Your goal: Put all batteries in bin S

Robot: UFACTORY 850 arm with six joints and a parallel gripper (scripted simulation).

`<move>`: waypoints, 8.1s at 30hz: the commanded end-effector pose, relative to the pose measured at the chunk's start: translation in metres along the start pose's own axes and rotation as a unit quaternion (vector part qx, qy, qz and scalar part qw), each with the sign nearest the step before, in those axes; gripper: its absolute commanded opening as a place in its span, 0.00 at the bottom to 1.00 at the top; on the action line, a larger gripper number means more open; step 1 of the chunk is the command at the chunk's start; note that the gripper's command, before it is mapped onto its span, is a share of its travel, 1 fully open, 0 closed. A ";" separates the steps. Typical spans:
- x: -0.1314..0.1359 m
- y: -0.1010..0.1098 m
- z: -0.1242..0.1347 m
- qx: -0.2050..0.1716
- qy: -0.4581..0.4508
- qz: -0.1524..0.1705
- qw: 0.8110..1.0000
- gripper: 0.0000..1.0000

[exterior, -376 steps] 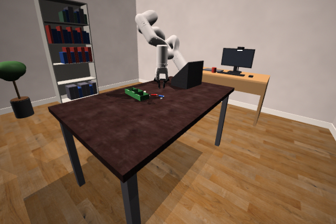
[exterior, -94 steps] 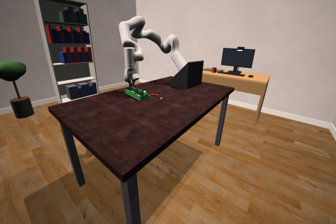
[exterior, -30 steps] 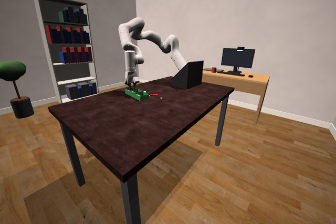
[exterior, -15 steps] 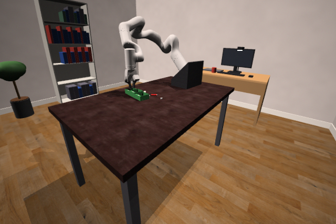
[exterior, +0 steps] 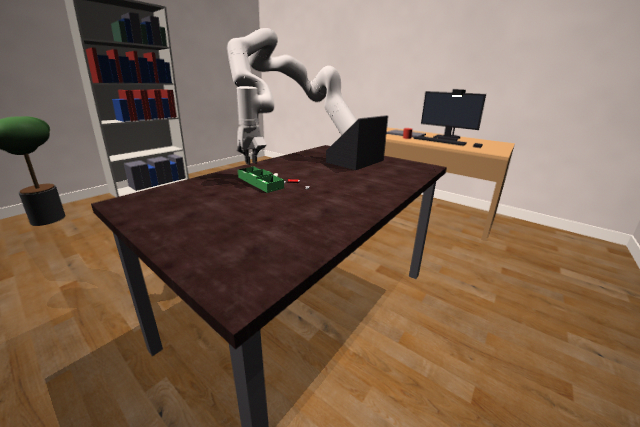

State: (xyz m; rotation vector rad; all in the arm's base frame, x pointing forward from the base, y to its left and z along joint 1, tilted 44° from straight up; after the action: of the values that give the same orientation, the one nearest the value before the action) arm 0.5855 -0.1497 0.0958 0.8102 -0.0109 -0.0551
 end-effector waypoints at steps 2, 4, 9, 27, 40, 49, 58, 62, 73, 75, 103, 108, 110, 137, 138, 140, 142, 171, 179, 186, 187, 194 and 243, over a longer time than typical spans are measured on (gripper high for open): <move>-0.013 0.002 -0.030 0.000 0.084 0.001 0.996 0.28; -0.020 0.003 -0.045 0.000 0.106 0.001 0.994 0.28; -0.031 0.004 -0.067 0.000 0.167 0.001 0.986 0.28; -0.088 0.009 -0.188 0.000 0.393 0.001 0.920 0.28; -0.091 0.009 -0.199 0.000 0.400 0.001 0.916 0.28; -0.089 0.009 -0.192 0.000 0.400 0.001 0.916 0.28; -0.088 0.009 -0.189 0.000 0.400 0.001 0.916 0.28; -0.088 0.009 -0.189 0.000 0.400 0.001 0.916 0.28; -0.088 -0.023 -0.189 0.000 0.400 0.001 0.916 0.28; -0.088 -0.027 -0.189 0.000 0.400 0.001 0.916 0.28; -0.088 -0.065 -0.190 0.000 0.400 0.001 0.916 0.28; -0.088 -0.065 -0.190 0.000 0.400 0.001 0.916 0.28; -0.088 -0.065 -0.190 0.000 0.400 0.001 0.916 0.28; -0.088 -0.065 -0.190 0.000 0.400 0.001 0.916 0.00; -0.088 -0.065 -0.190 0.000 0.400 0.001 0.916 0.00; -0.088 -0.065 -0.190 0.000 0.400 0.001 0.916 0.00; -0.088 -0.065 -0.190 0.000 0.400 0.001 0.916 0.00; -0.088 -0.005 -0.190 0.000 0.400 0.001 0.916 0.00; -0.088 -0.005 -0.190 0.000 0.400 0.001 0.916 0.00; -0.088 -0.001 -0.190 0.000 0.400 0.001 0.916 0.00; -0.088 0.001 -0.190 0.000 0.400 0.001 0.916 0.00; -0.086 0.001 -0.184 0.000 0.400 0.001 0.916 0.00; 0.003 0.001 0.004 0.002 0.085 -0.001 0.996 0.00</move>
State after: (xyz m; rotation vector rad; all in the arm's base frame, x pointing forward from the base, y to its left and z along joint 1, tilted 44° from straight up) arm 0.5862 -0.1500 0.0967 0.8197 0.2538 0.0486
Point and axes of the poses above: the point where the finger pads meet when closed, its own y axis back along the fingers, its own x axis across the jaws, z = x × y, the point moved 6 cm from there along y, back along the fingers, and after that the axes turned 6 degrees about y, right-handed, at the moved point
